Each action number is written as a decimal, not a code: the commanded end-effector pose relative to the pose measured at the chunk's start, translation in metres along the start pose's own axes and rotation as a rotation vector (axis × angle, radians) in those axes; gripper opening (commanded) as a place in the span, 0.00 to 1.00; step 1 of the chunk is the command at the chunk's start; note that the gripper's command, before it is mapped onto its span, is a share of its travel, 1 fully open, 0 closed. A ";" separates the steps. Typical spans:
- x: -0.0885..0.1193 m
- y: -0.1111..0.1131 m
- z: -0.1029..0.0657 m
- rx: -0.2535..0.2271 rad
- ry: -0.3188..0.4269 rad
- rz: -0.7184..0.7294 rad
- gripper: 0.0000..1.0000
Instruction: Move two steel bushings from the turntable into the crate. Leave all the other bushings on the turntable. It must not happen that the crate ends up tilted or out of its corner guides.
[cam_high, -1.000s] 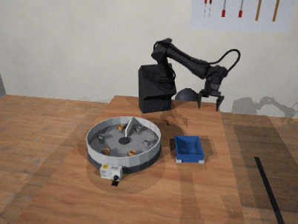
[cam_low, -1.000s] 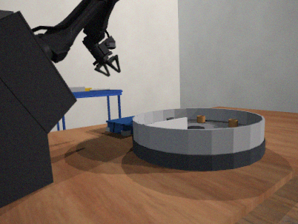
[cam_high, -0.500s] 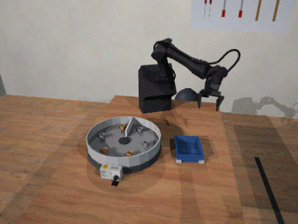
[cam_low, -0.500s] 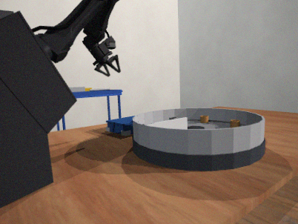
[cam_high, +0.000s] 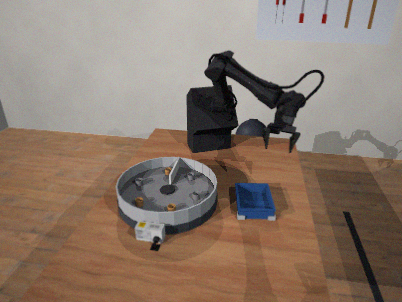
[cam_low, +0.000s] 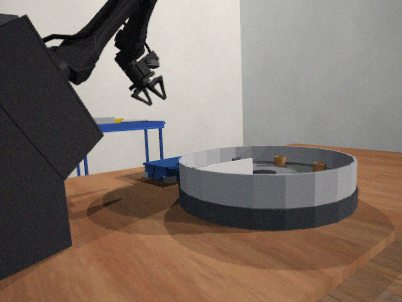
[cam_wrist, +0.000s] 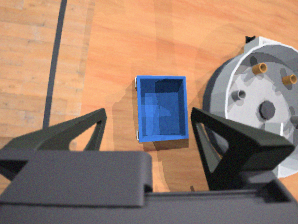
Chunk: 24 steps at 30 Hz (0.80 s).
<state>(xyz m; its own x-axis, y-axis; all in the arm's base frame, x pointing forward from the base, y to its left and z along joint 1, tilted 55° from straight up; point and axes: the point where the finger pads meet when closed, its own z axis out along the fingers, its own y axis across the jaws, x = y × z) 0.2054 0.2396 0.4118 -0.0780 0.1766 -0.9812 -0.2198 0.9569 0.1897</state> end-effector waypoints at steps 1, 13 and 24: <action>0.001 -0.006 0.009 -0.004 -0.003 -0.005 1.00; -0.012 -0.057 0.062 0.054 -0.019 -0.031 1.00; -0.026 -0.124 0.101 0.115 -0.040 -0.078 1.00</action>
<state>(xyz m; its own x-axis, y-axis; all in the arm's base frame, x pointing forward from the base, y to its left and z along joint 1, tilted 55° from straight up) 0.3241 0.1559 0.3999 -0.0660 0.1004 -0.9927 -0.0701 0.9920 0.1050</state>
